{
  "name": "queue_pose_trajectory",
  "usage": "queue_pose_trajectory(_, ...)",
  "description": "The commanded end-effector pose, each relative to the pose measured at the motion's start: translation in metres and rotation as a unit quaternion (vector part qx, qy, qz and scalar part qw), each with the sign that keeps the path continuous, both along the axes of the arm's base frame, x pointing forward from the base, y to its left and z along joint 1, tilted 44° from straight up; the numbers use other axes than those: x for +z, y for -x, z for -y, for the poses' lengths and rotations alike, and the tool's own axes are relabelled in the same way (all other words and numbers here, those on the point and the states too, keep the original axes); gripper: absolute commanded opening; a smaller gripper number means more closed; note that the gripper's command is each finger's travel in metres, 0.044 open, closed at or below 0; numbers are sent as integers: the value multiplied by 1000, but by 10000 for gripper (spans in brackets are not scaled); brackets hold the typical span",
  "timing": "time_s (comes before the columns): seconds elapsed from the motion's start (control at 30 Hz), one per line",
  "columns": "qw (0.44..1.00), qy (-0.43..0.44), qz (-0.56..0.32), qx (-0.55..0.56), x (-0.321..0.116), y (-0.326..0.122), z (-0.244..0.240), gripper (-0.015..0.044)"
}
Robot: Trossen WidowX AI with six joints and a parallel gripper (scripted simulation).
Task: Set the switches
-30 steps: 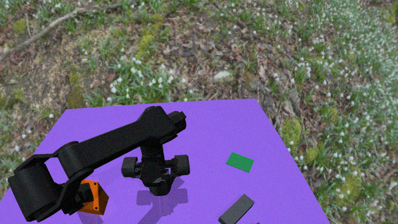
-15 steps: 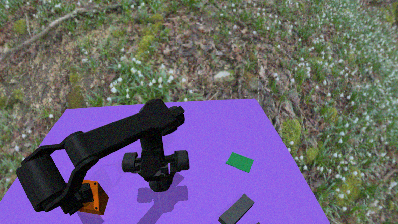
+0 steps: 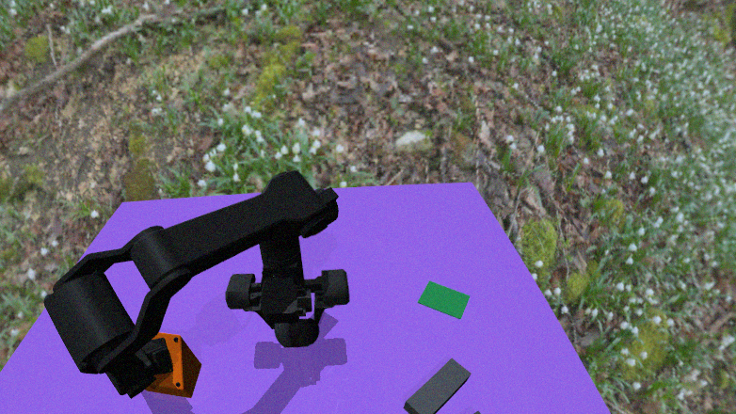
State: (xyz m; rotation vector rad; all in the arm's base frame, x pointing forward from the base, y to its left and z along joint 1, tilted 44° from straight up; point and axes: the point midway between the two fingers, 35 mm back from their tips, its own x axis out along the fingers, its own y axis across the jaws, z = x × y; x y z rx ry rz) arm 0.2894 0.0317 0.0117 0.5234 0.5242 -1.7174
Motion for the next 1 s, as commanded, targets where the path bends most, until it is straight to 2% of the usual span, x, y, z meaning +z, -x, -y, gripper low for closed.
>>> queue_pose_trajectory(0.0, 1000, 3, 5, 0, -3, -3, -6, 336)
queue_pose_trajectory(0.97, 1000, 28, 0, 2, -15, -4, -25, 336)
